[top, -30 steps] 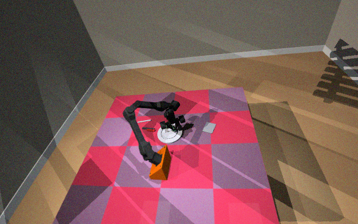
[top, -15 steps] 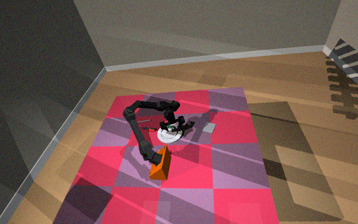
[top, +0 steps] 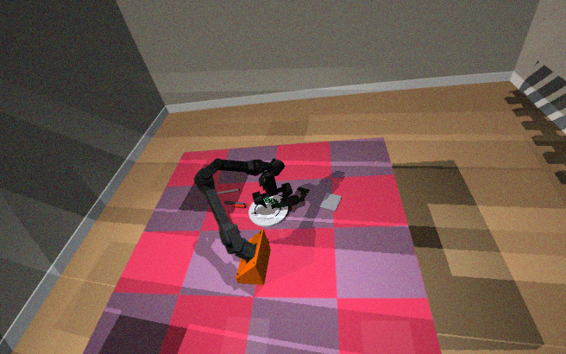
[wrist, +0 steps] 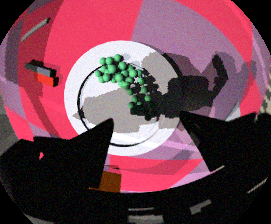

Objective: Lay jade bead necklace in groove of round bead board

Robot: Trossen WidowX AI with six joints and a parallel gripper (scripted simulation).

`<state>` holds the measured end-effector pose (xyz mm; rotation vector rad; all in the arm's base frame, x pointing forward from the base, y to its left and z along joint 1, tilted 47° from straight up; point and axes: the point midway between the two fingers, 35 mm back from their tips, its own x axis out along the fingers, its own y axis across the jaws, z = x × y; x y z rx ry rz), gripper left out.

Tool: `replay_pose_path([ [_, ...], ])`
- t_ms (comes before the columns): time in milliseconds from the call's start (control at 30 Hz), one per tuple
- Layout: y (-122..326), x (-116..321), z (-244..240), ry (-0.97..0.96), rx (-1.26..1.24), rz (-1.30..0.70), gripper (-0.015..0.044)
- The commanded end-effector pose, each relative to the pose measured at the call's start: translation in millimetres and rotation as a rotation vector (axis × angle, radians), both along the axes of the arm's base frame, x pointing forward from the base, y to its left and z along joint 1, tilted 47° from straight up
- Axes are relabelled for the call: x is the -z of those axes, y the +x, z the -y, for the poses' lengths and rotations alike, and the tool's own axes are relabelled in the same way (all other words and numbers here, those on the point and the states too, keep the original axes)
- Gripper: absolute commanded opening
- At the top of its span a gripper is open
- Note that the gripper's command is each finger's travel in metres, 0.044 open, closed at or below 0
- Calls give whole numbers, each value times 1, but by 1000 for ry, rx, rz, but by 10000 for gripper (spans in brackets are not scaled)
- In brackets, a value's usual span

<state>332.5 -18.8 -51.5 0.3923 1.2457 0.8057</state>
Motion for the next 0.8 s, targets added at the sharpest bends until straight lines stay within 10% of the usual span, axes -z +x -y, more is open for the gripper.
replay_pose_path([
  [0,0,0,1,-3,-2,0,440],
  [200,0,0,1,-3,-2,0,440],
  [600,-7,-11,19,31,248,-265,125],
  [767,-6,-1,8,32,248,-265,120],
])
